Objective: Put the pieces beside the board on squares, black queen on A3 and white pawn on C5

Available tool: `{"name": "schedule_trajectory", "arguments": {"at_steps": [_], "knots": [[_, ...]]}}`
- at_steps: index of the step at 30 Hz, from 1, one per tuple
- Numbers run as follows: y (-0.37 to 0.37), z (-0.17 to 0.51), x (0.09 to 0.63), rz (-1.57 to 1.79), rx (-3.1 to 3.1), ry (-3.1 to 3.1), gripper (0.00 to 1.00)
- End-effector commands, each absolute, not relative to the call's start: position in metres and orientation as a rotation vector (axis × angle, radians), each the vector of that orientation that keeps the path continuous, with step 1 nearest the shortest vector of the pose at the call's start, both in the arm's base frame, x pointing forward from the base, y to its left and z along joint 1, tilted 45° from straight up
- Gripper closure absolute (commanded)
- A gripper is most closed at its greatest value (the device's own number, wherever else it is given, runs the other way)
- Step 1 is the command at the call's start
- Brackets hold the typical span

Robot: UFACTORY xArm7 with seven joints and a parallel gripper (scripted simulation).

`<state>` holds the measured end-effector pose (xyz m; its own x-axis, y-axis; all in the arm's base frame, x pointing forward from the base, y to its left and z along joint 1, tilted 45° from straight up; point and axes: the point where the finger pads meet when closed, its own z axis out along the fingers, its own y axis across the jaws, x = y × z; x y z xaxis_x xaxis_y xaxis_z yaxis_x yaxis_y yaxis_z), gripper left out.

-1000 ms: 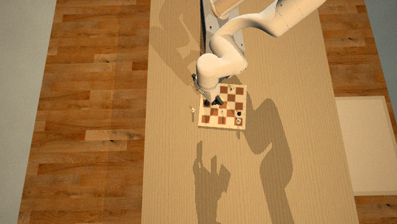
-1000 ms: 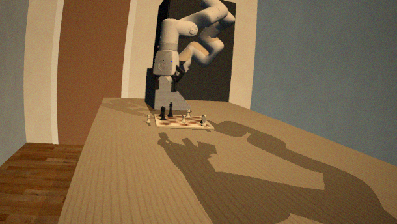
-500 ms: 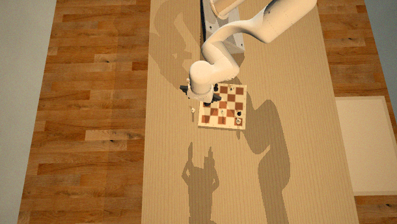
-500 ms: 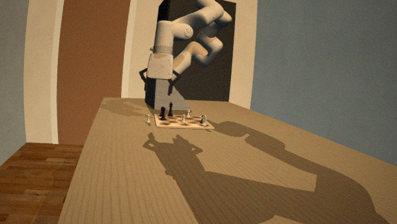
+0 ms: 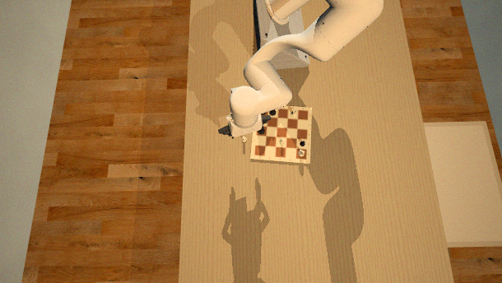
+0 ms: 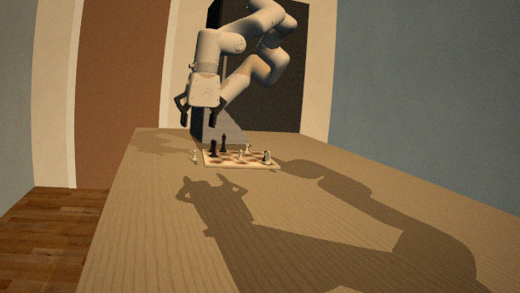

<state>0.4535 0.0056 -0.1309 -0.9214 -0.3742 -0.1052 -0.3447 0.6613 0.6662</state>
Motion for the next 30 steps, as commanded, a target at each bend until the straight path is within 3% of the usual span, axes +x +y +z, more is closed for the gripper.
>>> {"name": "schedule_trajectory", "arguments": {"at_steps": [1, 4, 5, 14, 30], "knots": [[0.0018, -0.1340, 0.4583, -1.171, 1.023, -2.822, 0.00], [0.0017, -0.1342, 0.4585, -1.182, 1.190, -2.800, 0.00], [0.0017, -0.1342, 0.4585, -1.185, 1.250, -2.790, 0.66], [0.0017, -0.1342, 0.4585, -1.218, 1.778, -2.662, 0.66], [0.0017, -0.1342, 0.4585, -1.218, 1.778, -2.662, 0.66]]}}
